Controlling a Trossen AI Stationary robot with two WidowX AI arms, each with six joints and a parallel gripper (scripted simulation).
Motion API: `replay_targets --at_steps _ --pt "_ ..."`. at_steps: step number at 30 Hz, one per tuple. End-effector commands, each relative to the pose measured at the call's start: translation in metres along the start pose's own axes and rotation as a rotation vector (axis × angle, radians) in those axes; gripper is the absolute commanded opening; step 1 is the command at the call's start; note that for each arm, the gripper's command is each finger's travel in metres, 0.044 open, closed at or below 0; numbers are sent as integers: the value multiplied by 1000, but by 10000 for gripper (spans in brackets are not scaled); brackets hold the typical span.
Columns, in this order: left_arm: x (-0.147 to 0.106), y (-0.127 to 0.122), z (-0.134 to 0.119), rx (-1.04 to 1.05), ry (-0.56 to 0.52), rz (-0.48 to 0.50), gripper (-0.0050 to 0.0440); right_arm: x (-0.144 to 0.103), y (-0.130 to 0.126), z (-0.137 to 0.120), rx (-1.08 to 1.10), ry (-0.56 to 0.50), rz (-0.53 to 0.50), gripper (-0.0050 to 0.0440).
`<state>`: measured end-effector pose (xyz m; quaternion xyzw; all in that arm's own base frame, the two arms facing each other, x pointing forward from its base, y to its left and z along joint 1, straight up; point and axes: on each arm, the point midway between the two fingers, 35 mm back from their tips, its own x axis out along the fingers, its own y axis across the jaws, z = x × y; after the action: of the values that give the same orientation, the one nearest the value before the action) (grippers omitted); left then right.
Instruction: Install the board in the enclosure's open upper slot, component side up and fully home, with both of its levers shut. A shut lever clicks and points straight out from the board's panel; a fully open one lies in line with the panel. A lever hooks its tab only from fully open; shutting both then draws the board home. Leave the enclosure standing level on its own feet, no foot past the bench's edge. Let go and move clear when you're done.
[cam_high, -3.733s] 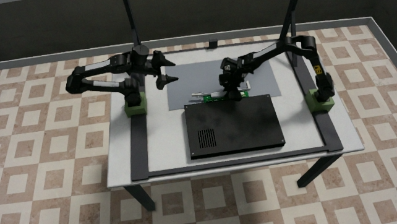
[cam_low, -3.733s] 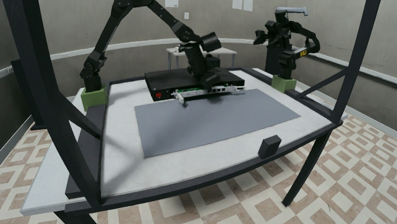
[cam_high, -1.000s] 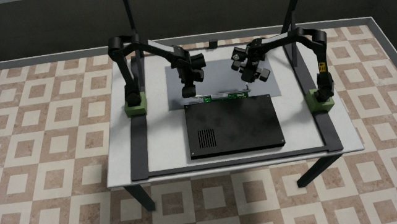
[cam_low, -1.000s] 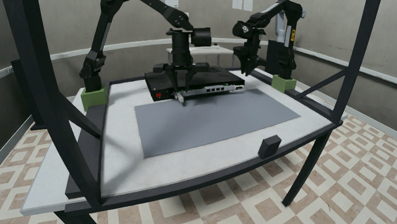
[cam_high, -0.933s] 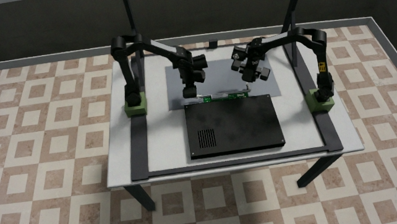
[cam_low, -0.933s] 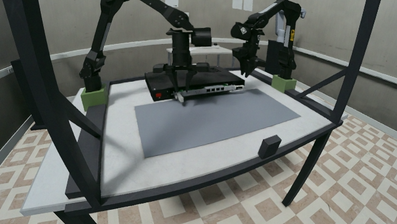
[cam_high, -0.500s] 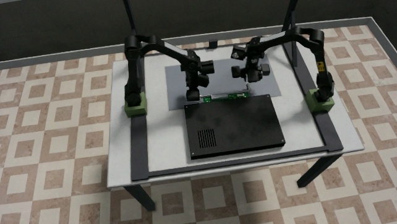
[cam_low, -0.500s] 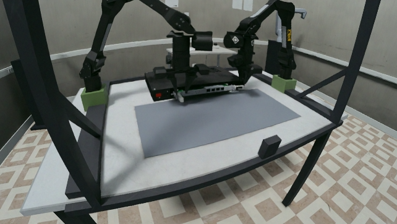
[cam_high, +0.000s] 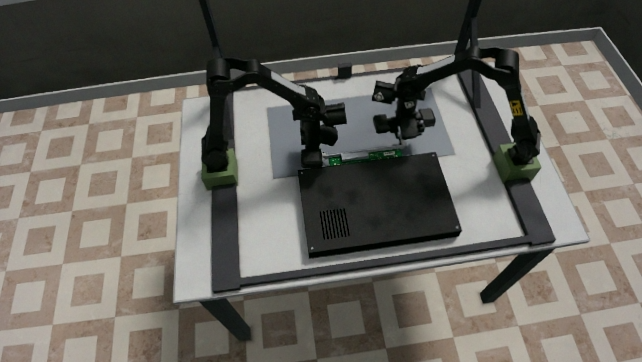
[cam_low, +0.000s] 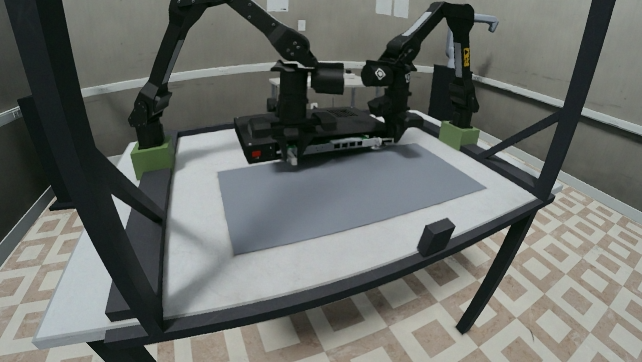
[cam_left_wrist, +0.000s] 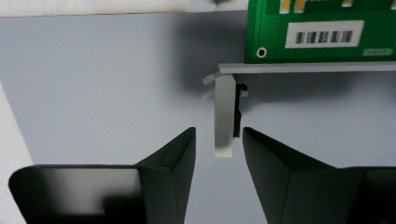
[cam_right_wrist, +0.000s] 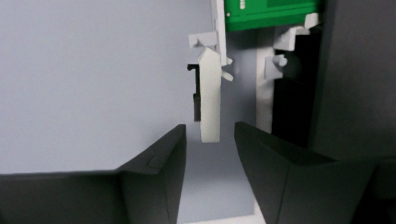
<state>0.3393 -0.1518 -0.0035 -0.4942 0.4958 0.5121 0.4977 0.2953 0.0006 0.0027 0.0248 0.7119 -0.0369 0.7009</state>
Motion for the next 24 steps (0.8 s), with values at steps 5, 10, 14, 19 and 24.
replay_targets --at_steps 5,10,14,19,24 --pt "-7 -9 -4 -4 17 -47 80 4 0 5 2 -22 3 90" --pt "-7 -8 -4 -3 19 -46 47 1 0 5 3 -30 4 47" --pt "-7 -8 -4 -3 19 -46 20 -1 0 7 2 -38 5 20" --pt "-10 -6 -3 -3 22 -52 0 1 0 4 3 -32 4 0" --pt "-10 -3 -4 71 20 -53 8 0 0 4 3 -32 4 9"
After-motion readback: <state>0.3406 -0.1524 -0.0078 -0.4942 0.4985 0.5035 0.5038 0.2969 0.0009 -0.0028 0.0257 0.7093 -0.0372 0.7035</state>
